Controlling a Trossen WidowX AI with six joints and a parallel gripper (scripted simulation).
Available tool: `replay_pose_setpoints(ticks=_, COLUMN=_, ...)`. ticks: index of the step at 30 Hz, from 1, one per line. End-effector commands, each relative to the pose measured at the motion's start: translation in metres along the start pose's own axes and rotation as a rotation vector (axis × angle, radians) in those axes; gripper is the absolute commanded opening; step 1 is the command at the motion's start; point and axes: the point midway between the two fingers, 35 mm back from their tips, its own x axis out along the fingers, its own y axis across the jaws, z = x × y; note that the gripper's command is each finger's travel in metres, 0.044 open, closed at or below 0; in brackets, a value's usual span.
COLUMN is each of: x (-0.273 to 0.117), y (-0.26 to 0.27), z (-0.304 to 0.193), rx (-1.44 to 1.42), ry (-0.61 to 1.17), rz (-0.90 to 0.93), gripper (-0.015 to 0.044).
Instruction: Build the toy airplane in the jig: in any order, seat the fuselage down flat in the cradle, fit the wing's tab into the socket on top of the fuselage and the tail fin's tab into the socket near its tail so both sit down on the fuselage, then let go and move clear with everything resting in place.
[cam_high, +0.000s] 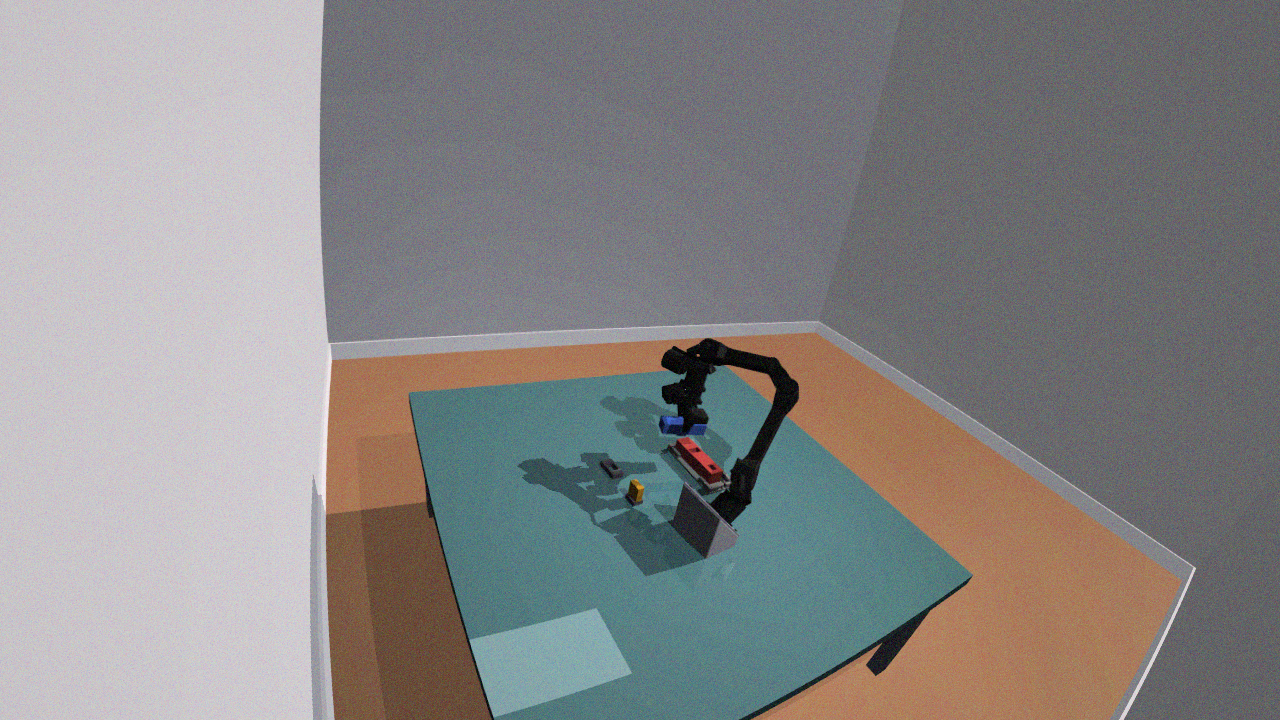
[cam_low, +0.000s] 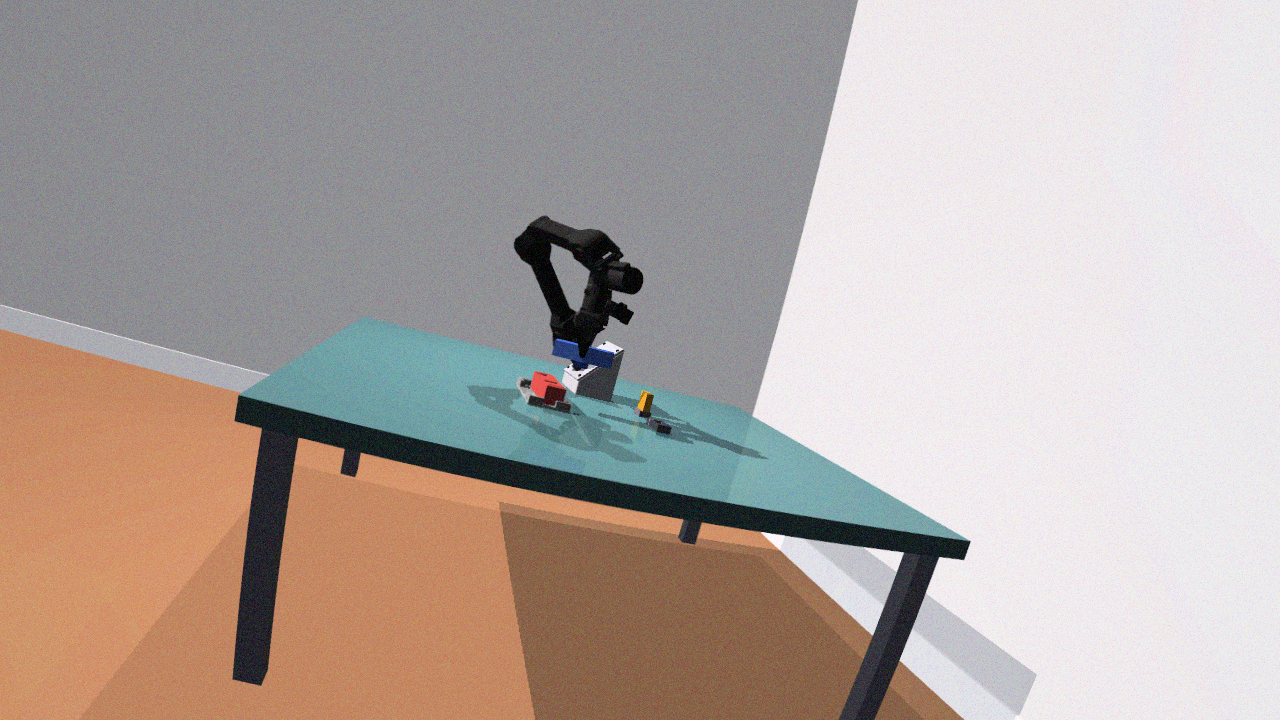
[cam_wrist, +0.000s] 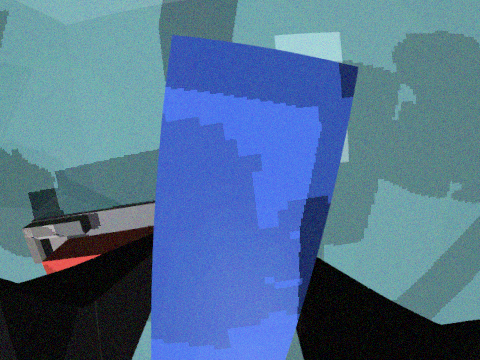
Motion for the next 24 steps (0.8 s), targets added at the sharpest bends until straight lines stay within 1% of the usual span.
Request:
replay_pose_setpoints(ticks=1, x=0.004, y=0.002, z=-0.013, rx=-0.069, ry=0.01, rz=0.0, gripper=0.0)
replay_pose_setpoints(ticks=16, x=0.013, y=0.011, z=-0.053, rx=-0.324, ry=0.028, rz=0.002, gripper=0.0)
replay_pose_setpoints(ticks=23, x=0.013, y=0.011, z=-0.053, rx=-0.324, ry=0.028, rz=0.002, gripper=0.0184)
replay_pose_setpoints(ticks=24, x=0.013, y=0.011, z=-0.053, rx=-0.324, ry=0.028, rz=0.002, gripper=0.0195)
